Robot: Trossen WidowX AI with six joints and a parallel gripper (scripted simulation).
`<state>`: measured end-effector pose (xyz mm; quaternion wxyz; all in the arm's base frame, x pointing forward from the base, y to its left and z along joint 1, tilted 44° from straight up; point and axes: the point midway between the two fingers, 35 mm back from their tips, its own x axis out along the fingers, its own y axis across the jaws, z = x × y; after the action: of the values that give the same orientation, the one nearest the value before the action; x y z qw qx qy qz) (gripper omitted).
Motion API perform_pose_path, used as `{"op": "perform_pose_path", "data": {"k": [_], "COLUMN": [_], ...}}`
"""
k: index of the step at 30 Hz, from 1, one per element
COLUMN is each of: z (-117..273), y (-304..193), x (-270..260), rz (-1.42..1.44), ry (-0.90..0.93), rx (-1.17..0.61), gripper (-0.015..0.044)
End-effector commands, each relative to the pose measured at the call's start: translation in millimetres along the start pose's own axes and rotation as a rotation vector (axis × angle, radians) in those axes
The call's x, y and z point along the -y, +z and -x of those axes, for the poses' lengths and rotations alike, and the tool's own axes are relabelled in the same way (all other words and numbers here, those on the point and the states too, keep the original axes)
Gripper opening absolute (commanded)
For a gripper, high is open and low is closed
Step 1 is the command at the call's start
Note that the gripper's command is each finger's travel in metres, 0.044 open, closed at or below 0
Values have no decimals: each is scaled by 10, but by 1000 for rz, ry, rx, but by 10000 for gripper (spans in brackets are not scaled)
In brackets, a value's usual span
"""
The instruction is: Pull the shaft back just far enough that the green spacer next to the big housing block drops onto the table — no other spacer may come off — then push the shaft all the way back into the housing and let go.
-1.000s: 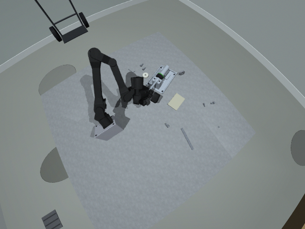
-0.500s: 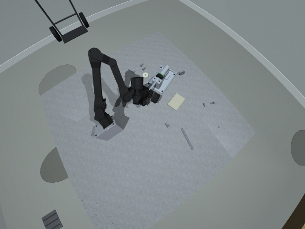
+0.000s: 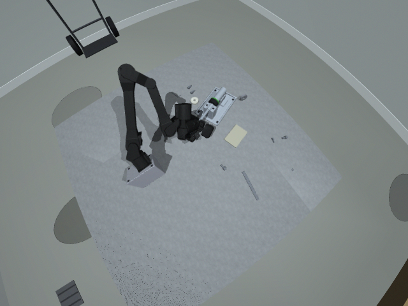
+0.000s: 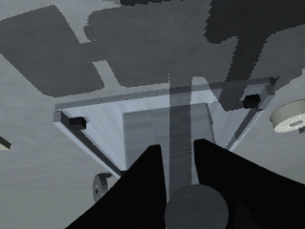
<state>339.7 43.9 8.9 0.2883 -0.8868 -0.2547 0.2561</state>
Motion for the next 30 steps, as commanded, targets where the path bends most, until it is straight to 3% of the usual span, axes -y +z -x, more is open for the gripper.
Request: {"op": "perform_pose_path", "data": {"k": [1,30], "z": [7,27], "y": [12,32], "x": [1,1], "rz": [3,3], "ry": [0,0], "rx": [1,1], "gripper": [0,0]}}
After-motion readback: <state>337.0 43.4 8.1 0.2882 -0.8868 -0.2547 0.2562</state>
